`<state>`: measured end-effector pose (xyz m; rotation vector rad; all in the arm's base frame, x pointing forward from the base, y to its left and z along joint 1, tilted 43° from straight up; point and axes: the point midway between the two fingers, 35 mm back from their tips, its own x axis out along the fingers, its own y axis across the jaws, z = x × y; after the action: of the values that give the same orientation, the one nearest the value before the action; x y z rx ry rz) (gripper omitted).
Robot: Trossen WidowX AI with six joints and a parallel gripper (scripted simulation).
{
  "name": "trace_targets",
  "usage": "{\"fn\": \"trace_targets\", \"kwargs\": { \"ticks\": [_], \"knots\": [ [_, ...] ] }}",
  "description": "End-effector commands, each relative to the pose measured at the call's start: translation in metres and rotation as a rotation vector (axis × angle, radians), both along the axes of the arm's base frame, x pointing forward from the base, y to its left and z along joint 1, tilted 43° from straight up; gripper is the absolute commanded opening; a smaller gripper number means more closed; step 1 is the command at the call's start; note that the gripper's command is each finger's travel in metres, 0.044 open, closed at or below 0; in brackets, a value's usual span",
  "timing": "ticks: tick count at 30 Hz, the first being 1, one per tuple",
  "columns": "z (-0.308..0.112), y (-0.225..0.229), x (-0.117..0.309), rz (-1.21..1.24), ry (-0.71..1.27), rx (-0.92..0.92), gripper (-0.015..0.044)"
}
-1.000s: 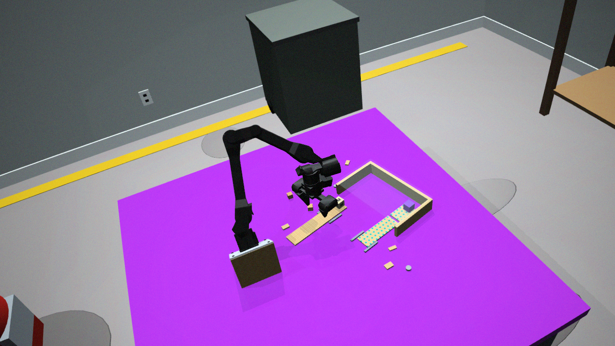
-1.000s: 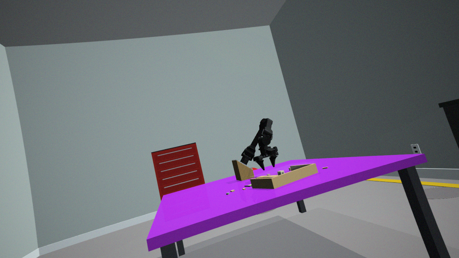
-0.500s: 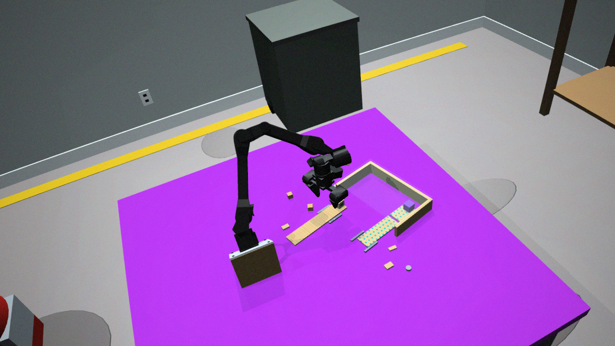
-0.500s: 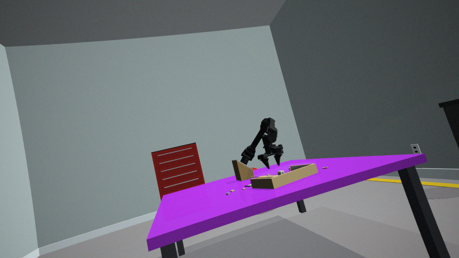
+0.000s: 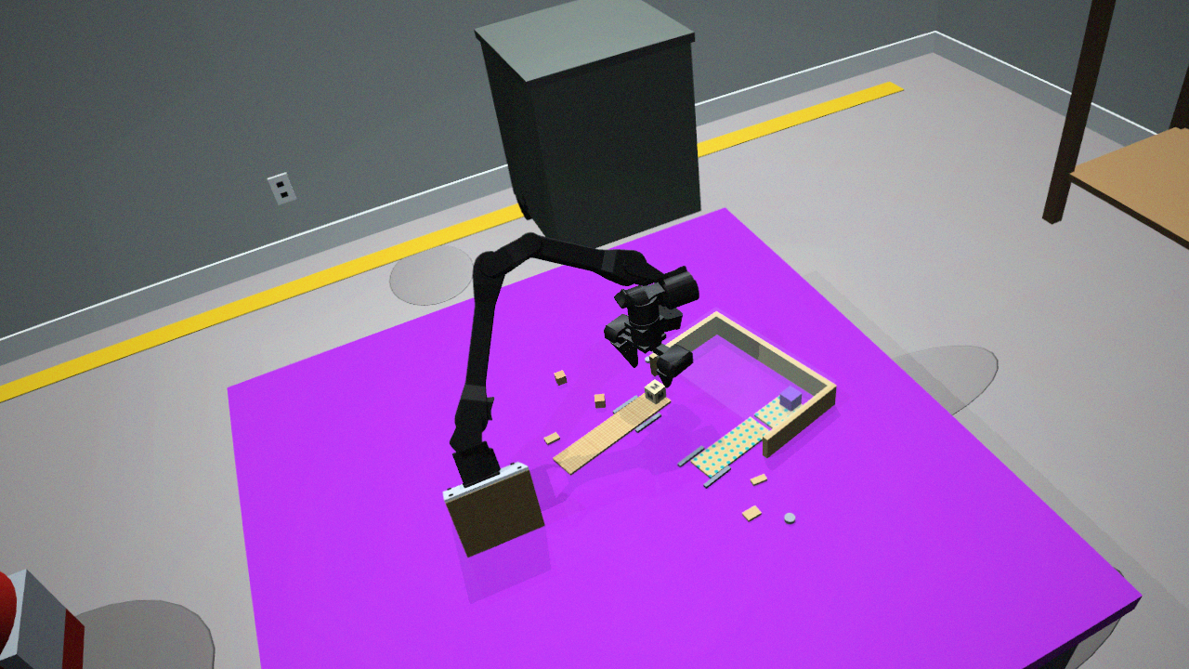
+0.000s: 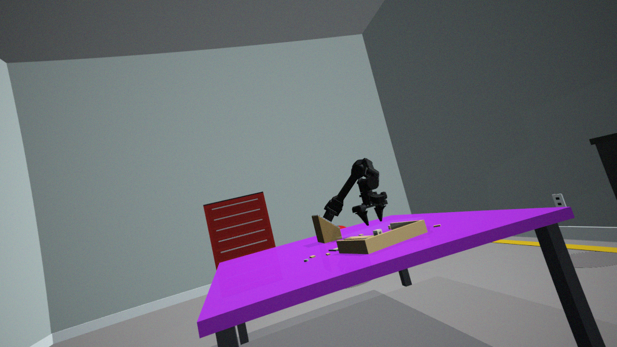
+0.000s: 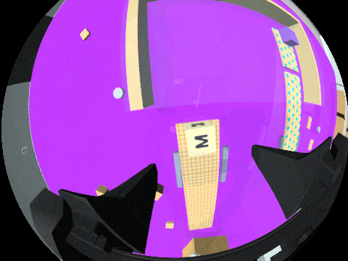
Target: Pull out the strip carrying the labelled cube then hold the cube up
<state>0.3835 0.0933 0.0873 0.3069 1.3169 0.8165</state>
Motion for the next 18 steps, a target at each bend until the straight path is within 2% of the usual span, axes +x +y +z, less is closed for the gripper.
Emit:
{"fn": "trace_targets", "kwargs": {
  "ticks": [1,5,18],
  "knots": [
    [-0.002,0.002,0.005,-0.004,0.009,0.004,0.0361],
    [-0.006,0.006,0.005,-0.004,0.009,0.004,0.0256],
    [-0.022,0.021,0.006,-0.004,0.009,0.005,0.0250]
  ]
}}
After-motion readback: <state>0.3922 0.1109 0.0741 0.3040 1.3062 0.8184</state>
